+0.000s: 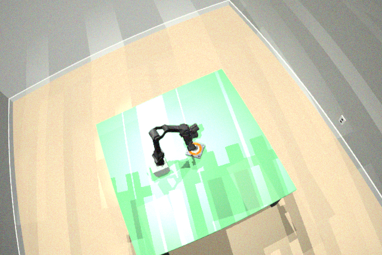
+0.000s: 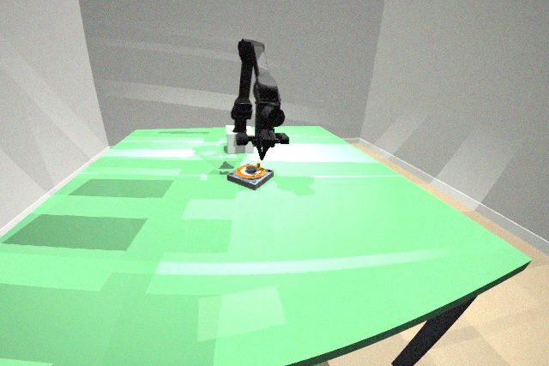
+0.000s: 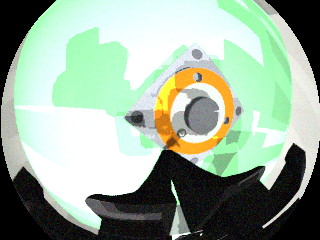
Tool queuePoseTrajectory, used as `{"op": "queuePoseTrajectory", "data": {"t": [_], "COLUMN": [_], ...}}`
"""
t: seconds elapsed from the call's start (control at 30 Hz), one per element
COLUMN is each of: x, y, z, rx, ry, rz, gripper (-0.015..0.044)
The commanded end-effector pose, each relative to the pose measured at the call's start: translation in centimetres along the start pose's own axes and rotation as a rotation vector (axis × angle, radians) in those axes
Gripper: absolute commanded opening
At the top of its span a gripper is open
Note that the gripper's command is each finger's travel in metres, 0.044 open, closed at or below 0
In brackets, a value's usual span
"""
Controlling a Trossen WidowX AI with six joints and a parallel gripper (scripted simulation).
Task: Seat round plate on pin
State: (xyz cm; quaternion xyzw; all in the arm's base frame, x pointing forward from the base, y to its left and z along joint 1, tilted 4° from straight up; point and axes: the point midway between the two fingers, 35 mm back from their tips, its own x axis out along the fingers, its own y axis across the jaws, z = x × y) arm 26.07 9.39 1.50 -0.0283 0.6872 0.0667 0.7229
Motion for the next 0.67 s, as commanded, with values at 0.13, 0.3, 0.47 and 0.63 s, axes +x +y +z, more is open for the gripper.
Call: {"op": "queuePoseTrajectory", "data": {"t": [0.13,0.3,0.47,0.63], "x": [-2.84,-2.00,-2.00,-2.00], "y": [-0.11,-0.11,-0.11,-0.11], "z": [-0.09,-0.04,-0.04,-0.04], "rx": [-0.006,0.000,0.000,0.000], "ry": [-0.020,-0.014,-0.014,-0.014], "rz": [0.009,0.002,0.002,0.002], "gripper": [0.0000,0.0000,0.0000,0.0000]}}
